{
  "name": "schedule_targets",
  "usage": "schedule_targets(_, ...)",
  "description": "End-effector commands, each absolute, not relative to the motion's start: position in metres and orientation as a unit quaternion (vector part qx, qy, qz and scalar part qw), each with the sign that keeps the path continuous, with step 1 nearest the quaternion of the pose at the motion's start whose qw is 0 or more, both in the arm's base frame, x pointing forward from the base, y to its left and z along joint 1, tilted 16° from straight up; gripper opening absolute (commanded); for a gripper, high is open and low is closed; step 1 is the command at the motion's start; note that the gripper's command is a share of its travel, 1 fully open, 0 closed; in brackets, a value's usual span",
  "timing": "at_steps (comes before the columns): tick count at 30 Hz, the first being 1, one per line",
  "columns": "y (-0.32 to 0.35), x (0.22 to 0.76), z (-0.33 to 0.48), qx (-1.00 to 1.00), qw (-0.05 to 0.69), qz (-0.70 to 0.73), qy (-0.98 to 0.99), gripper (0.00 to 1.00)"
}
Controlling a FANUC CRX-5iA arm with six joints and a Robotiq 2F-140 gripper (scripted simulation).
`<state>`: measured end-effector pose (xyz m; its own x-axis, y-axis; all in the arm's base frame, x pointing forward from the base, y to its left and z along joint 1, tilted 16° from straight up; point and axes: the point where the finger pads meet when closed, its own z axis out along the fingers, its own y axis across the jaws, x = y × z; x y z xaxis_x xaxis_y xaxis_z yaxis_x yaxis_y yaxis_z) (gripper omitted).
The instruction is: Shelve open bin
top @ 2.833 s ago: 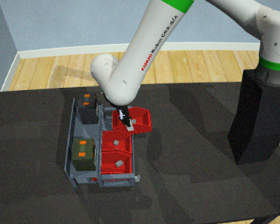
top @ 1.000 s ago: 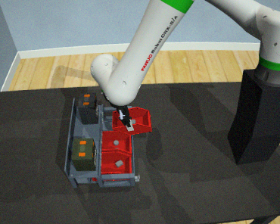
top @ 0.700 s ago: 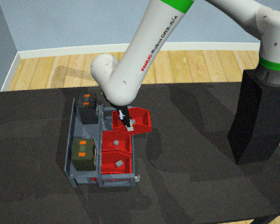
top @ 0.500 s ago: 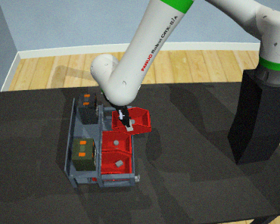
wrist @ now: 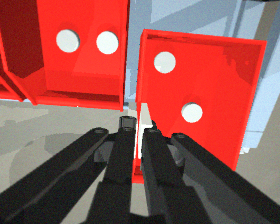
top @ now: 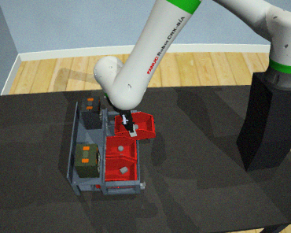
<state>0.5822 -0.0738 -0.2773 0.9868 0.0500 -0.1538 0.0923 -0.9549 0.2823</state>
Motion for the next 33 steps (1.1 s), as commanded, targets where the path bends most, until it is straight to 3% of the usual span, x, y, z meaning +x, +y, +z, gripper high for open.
schedule_targets(1, -0.0736, 0.5840, -0.2773, 0.986, 0.146, -0.071, 0.036, 0.00)
schedule_targets(33, -0.0733, 0.5909, -0.2783, 0.987, 0.145, -0.062, 0.038, 0.00)
